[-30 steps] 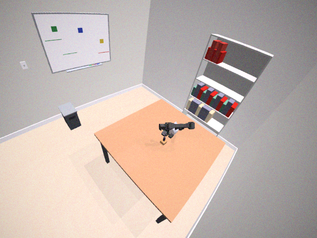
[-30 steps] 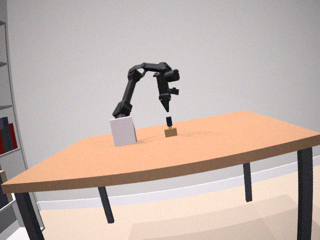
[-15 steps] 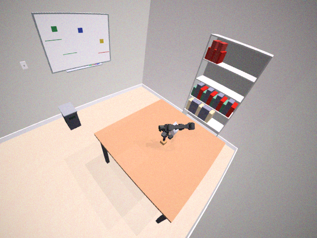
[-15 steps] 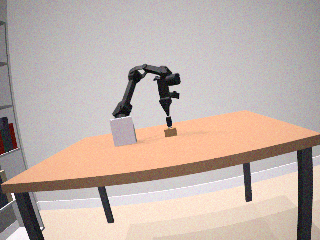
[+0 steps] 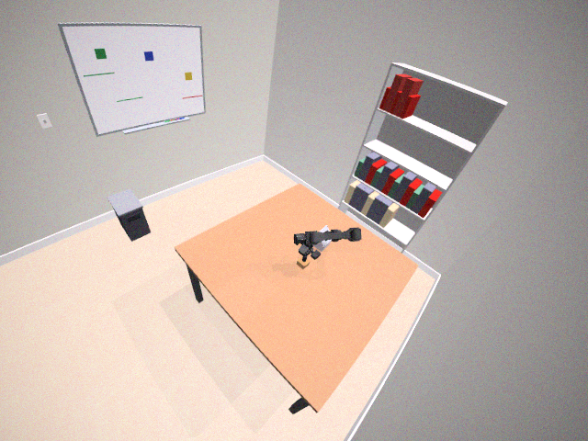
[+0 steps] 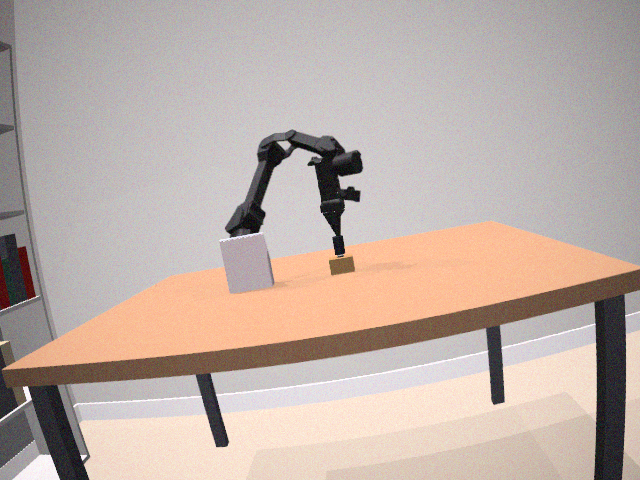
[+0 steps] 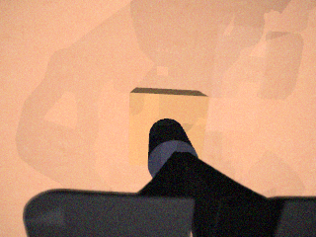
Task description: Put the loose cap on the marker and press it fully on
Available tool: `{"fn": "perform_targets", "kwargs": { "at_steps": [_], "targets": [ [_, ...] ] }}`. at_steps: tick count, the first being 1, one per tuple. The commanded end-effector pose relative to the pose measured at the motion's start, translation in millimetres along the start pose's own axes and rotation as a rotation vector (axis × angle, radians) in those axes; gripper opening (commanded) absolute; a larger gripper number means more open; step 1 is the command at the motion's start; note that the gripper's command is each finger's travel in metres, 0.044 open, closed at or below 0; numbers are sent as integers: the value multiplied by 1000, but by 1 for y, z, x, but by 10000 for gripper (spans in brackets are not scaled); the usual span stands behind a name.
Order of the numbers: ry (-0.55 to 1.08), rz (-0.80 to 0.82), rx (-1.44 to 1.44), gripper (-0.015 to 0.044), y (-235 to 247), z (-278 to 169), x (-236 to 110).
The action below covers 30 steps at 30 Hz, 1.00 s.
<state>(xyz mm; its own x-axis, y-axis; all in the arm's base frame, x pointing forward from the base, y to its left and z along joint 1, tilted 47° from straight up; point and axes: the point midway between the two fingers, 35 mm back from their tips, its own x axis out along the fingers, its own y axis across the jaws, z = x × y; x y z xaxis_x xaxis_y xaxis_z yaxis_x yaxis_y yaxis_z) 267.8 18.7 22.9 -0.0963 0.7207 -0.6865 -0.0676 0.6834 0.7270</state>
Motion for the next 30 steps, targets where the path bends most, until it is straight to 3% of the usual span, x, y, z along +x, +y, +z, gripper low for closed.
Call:
{"fn": "perform_targets", "kwargs": {
  "at_steps": [1,4,9,14,30],
  "targets": [
    [0,0,-1,0,0,0,0],
    [-1,-3,0,0,-1,3,-18],
    [1,-4,2,0,-2,2,-82],
    [1,-3,1,0,-1,1,-90],
    [1,-3,1,420,-1,1,-90]
  ]
}}
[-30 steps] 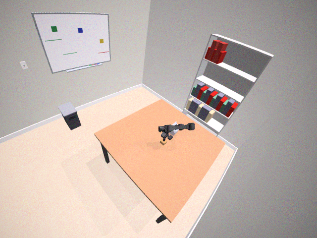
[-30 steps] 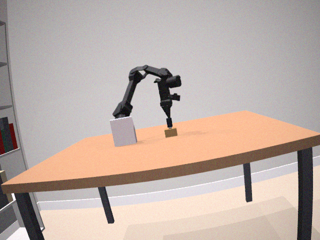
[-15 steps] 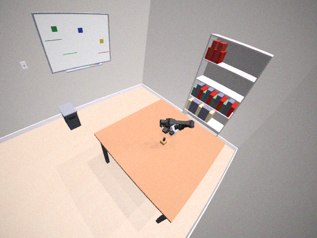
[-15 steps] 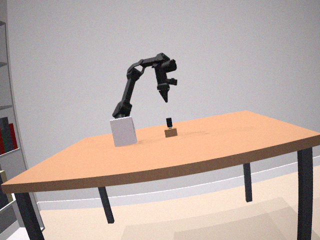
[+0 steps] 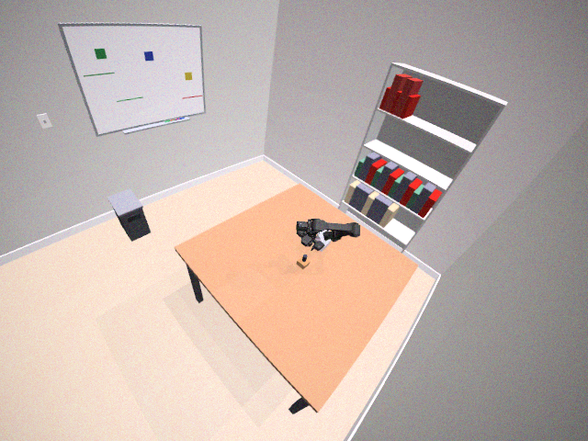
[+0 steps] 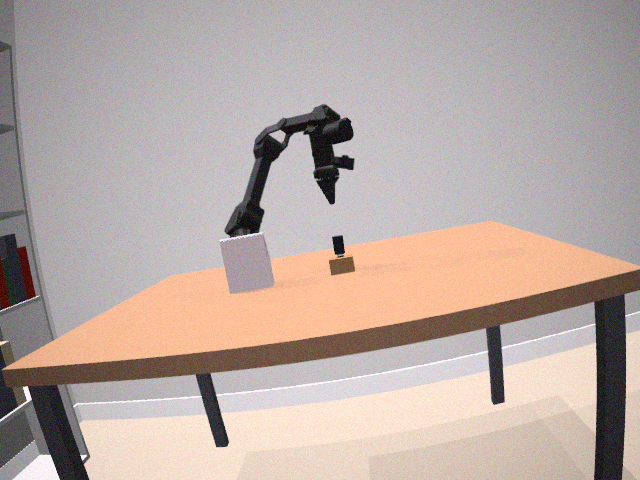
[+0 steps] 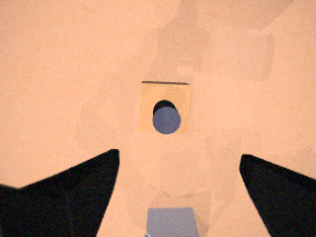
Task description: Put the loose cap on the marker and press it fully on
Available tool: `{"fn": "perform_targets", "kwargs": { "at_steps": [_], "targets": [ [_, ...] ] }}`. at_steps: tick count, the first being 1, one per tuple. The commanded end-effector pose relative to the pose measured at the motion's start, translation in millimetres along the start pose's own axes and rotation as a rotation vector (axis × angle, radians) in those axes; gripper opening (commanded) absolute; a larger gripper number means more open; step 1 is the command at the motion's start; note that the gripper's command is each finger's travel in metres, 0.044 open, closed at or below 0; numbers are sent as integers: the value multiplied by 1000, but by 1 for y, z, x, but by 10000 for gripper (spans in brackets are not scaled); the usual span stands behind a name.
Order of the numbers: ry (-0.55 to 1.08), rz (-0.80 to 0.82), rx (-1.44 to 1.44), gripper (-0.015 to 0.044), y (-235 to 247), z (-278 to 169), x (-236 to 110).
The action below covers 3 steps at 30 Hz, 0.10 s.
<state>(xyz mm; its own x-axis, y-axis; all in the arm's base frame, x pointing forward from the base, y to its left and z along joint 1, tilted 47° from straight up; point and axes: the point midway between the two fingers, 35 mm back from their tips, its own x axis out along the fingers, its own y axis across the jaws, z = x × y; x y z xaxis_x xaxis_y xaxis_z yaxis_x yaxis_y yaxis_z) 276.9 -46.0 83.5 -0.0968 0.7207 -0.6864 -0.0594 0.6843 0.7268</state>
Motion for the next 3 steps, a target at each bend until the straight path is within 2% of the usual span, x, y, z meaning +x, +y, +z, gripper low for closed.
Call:
{"fn": "perform_targets", "kwargs": {
  "at_steps": [1,3],
  "targets": [
    [1,-3,-7,440,0,0,-1],
    [1,-3,-7,440,0,0,-1]
  ]
}}
